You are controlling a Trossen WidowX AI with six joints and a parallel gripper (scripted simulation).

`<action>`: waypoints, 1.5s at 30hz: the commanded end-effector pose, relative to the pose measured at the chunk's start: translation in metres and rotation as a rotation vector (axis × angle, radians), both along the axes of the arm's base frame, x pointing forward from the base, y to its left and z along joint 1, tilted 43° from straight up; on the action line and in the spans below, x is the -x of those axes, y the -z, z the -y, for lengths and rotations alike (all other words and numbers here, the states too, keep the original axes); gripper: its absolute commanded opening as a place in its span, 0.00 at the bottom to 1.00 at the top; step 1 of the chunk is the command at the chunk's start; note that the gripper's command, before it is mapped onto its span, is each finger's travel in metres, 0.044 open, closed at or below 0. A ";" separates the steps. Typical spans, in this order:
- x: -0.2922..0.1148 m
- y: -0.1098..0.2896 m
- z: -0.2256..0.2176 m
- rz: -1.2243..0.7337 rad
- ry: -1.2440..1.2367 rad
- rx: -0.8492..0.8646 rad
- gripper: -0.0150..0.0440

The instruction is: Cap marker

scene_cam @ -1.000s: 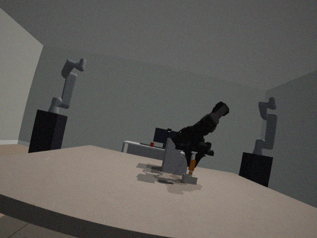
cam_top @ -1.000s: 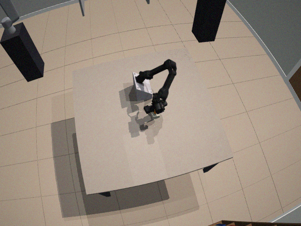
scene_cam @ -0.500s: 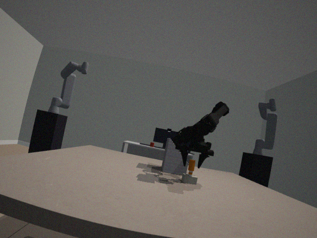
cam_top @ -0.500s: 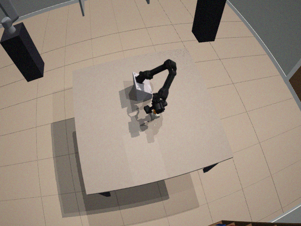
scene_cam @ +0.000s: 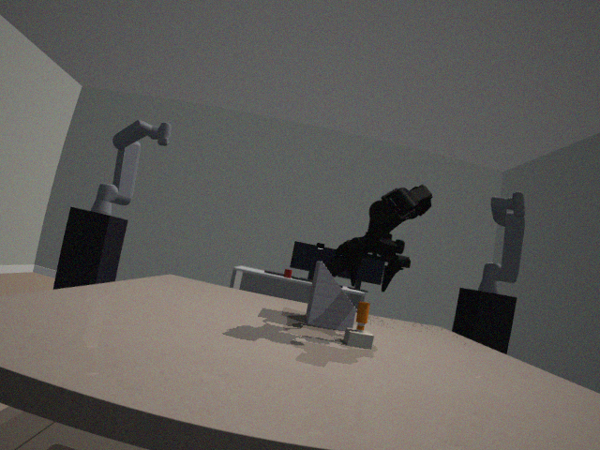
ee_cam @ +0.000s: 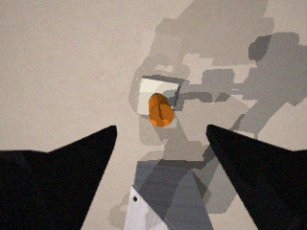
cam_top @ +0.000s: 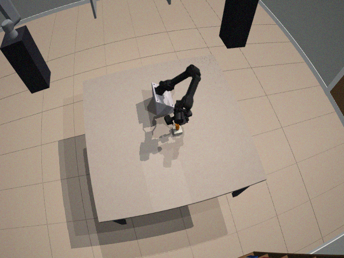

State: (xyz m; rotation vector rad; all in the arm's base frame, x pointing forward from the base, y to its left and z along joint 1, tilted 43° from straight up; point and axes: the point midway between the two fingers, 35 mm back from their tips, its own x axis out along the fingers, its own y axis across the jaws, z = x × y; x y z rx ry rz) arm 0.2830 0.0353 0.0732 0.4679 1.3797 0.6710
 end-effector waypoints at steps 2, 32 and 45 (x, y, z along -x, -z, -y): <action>0.000 0.006 -0.002 -0.106 0.111 -0.007 0.78; 0.000 0.014 -0.009 -0.114 0.119 -0.008 0.25; -0.001 0.028 -0.022 -0.114 0.119 -0.009 0.25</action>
